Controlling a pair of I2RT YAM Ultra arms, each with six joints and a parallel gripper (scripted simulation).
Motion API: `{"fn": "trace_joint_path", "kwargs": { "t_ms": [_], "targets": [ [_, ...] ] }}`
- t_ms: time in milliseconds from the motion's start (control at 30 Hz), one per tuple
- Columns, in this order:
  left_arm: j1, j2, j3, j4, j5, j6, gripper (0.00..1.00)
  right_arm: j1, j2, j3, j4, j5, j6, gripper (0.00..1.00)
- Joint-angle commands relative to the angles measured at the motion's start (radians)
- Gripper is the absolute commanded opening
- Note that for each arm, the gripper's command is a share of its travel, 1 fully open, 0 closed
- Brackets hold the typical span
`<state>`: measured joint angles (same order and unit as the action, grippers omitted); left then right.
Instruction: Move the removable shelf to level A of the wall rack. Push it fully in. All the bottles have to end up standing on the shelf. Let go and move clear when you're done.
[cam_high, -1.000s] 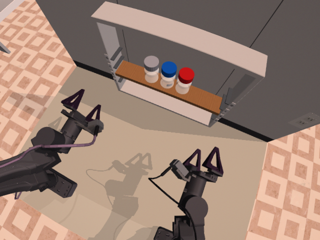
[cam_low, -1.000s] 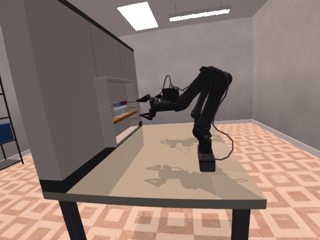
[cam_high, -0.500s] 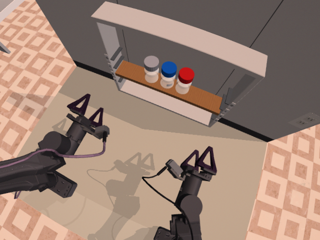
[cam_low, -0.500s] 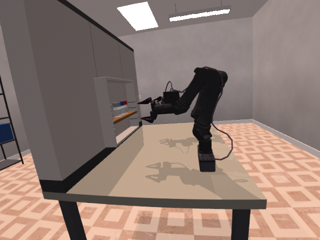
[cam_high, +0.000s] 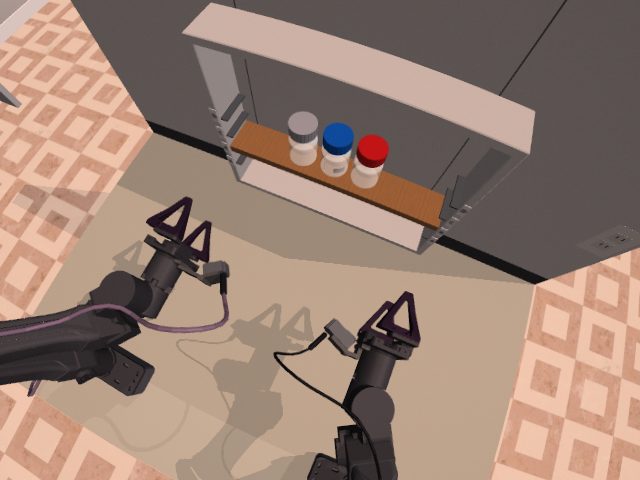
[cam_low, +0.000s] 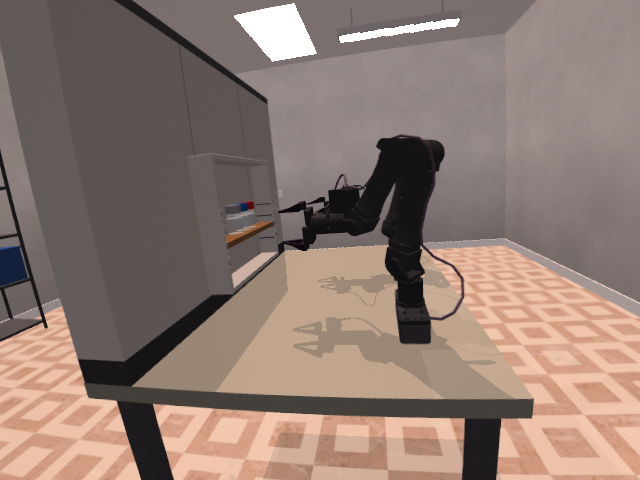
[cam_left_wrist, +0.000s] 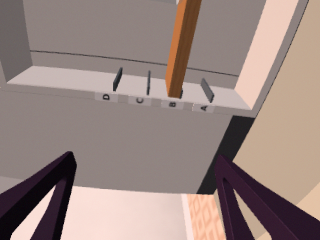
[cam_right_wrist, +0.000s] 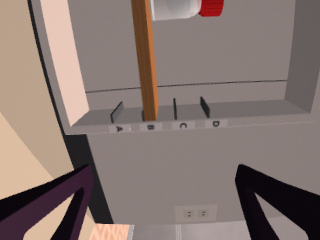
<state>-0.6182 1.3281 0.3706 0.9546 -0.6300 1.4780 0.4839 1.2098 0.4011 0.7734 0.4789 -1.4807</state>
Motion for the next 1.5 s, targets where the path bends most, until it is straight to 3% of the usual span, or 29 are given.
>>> {"fn": "trace_joint_path", "kwargs": {
  "t_ms": [0,1467],
  "targets": [
    [-0.018,0.036,-0.024,0.055,-0.029,0.049,1.0,0.02,0.02,-0.013,0.062,0.023,-0.047,1.0],
    [-0.034,0.081,-0.033,0.117,-0.047,0.093,1.0,0.033,0.048,-0.026,0.109,0.037,-0.09,1.0]
  ]
}}
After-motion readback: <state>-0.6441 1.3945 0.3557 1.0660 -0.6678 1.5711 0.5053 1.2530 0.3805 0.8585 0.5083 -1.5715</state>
